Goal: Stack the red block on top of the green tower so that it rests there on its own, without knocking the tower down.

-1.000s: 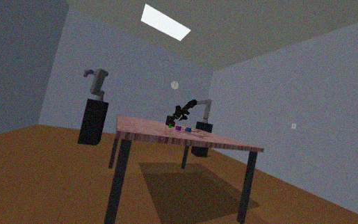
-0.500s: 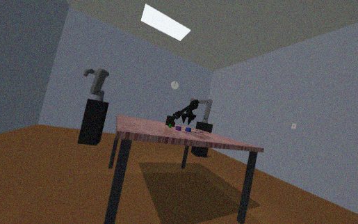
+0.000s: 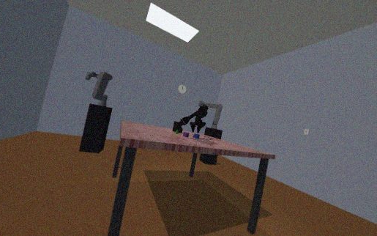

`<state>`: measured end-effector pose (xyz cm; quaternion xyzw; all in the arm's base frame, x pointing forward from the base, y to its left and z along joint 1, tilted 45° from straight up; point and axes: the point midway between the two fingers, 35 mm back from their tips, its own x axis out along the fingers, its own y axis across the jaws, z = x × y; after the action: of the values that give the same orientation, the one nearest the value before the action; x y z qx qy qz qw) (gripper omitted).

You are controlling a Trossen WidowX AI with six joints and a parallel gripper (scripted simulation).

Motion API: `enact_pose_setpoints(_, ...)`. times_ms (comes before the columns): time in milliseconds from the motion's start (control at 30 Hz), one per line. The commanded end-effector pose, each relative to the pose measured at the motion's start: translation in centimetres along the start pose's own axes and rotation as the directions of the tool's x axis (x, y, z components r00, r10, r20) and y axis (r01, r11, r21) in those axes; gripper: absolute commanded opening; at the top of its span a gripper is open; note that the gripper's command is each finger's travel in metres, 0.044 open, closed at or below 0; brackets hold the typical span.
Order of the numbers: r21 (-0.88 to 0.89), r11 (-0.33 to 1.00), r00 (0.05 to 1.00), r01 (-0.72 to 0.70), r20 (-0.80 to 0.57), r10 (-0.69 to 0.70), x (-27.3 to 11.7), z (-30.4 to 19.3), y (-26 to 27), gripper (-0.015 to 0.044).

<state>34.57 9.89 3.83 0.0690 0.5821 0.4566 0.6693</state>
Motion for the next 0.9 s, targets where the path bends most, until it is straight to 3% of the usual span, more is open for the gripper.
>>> enact_pose_setpoints(0, 0.011, 1.000, 1.000, -0.012, -0.006, 0.012, 1.4, -0.3, 0.0, 0.0440)
enact_pose_setpoints(867, 0.011, 1.000, 1.000, -0.013, -0.006, 0.014, 4.2, -0.2, 0.1, 0.0440)
